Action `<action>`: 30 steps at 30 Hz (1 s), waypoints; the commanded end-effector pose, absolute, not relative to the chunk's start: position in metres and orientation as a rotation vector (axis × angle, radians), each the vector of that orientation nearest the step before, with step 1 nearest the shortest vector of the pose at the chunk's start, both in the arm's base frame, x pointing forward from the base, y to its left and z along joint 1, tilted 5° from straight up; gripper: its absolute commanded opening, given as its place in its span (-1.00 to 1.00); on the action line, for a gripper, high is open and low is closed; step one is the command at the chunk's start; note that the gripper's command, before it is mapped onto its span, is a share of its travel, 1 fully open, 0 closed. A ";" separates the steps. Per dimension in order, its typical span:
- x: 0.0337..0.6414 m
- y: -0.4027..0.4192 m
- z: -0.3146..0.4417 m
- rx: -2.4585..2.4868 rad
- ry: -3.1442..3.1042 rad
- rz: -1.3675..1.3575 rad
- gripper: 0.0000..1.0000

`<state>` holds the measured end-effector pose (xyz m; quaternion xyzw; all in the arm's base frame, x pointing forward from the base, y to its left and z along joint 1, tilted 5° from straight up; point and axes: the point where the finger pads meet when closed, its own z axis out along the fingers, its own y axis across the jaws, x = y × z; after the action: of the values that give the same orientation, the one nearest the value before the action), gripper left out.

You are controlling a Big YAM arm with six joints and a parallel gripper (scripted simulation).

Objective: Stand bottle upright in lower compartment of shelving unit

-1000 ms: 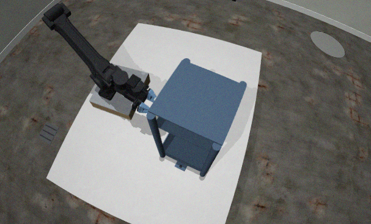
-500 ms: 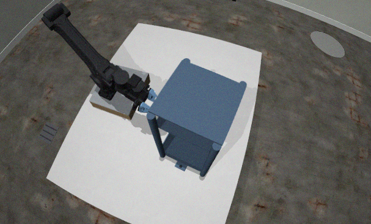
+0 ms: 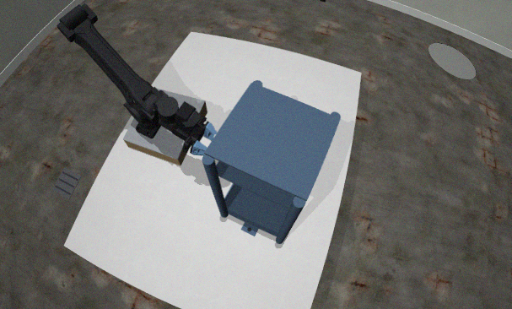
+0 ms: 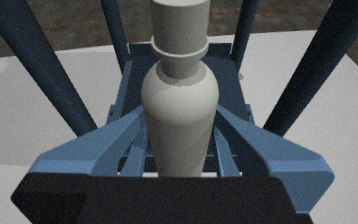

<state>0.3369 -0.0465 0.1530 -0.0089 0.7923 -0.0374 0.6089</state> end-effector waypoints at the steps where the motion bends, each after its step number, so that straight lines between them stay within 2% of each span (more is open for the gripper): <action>1: 0.360 -0.046 0.193 -0.037 1.741 -0.092 -0.48; 18: 0.398 -0.047 0.190 -0.032 1.745 -0.087 -0.48; 30: 0.398 -0.046 0.188 -0.035 1.748 -0.088 -0.48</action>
<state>0.3781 -0.0484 0.1553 -0.0092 0.7919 -0.0379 0.6094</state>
